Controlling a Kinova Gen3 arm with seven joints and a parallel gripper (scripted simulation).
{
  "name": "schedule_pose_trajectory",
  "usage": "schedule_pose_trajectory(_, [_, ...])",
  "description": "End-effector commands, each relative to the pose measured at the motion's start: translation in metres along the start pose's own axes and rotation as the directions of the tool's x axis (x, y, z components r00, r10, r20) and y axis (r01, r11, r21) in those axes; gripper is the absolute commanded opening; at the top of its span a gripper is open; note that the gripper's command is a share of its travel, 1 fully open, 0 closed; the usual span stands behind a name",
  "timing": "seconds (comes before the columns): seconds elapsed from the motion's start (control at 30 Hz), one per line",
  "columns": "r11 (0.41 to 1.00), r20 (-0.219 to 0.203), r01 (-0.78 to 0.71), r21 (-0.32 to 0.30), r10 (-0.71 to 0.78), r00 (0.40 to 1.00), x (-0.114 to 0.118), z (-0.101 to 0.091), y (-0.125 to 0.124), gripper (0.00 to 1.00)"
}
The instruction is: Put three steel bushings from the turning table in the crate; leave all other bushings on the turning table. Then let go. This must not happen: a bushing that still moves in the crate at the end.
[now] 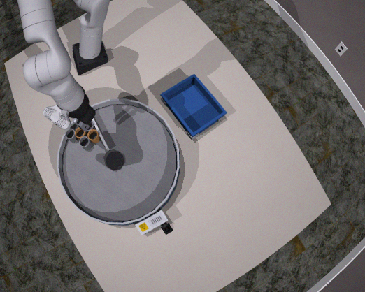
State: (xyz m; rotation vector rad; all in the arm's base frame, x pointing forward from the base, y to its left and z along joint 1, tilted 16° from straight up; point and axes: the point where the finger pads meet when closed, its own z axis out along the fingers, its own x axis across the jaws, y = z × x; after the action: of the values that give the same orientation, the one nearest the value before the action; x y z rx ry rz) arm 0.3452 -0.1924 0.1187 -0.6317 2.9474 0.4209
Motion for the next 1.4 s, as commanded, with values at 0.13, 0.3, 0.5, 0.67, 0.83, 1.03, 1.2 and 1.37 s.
schedule_pose_trajectory(0.13, [0.99,0.002,0.139,-0.001,-0.139,0.99,0.0026,0.0028,-0.0036,0.34])
schedule_pose_trajectory(0.3, [0.99,0.002,0.139,-0.001,-0.139,0.99,0.0026,0.0028,-0.0036,0.34])
schedule_pose_trajectory(0.5, [0.963,0.002,0.27,-0.001,-0.27,0.963,0.0016,0.0037,-0.0052,0.34])
schedule_pose_trajectory(0.67, [0.932,0.002,0.362,-0.001,-0.362,0.932,0.0018,0.0051,-0.0069,0.34])
schedule_pose_trajectory(0.83, [0.932,0.002,0.362,-0.001,-0.362,0.932,0.0018,0.0051,-0.0069,0.34])
schedule_pose_trajectory(1.03, [0.898,0.003,0.441,0.0,-0.441,0.898,0.0004,0.0056,-0.0076,0.34])
schedule_pose_trajectory(1.2, [0.825,0.002,0.565,0.001,-0.565,0.825,0.0007,0.0077,-0.0101,0.34])
schedule_pose_trajectory(1.37, [0.825,0.002,0.565,0.001,-0.565,0.825,0.0007,0.0077,-0.0101,0.34])
